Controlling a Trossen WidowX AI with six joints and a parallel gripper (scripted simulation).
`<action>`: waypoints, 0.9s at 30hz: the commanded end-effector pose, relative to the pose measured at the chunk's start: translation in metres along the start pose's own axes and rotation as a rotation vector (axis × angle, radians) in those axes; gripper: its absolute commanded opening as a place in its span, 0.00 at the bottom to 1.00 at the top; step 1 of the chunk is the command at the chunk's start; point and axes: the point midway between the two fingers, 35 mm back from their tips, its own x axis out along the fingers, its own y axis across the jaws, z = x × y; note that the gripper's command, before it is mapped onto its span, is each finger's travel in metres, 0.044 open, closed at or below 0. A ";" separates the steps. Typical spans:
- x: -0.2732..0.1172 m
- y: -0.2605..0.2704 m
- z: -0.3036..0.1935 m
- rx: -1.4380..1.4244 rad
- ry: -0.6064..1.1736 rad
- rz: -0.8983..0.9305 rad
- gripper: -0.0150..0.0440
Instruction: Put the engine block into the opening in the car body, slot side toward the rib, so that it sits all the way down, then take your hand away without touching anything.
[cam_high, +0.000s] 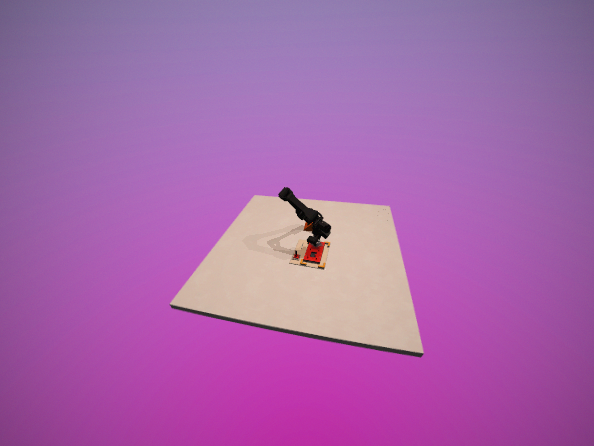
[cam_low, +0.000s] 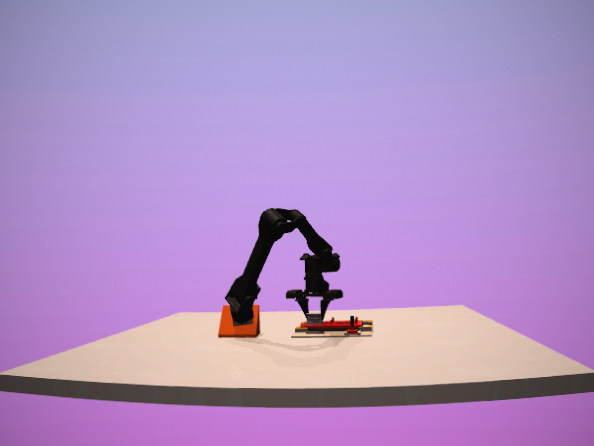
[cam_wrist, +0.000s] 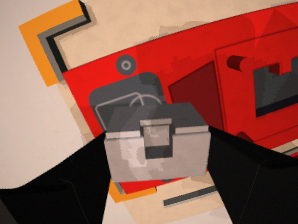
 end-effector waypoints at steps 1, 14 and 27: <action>0.000 0.000 0.000 -0.006 0.001 -0.003 0.60; -0.022 -0.003 0.003 -0.007 -0.003 -0.002 0.25; -0.063 -0.004 0.004 -0.009 -0.007 -0.003 0.25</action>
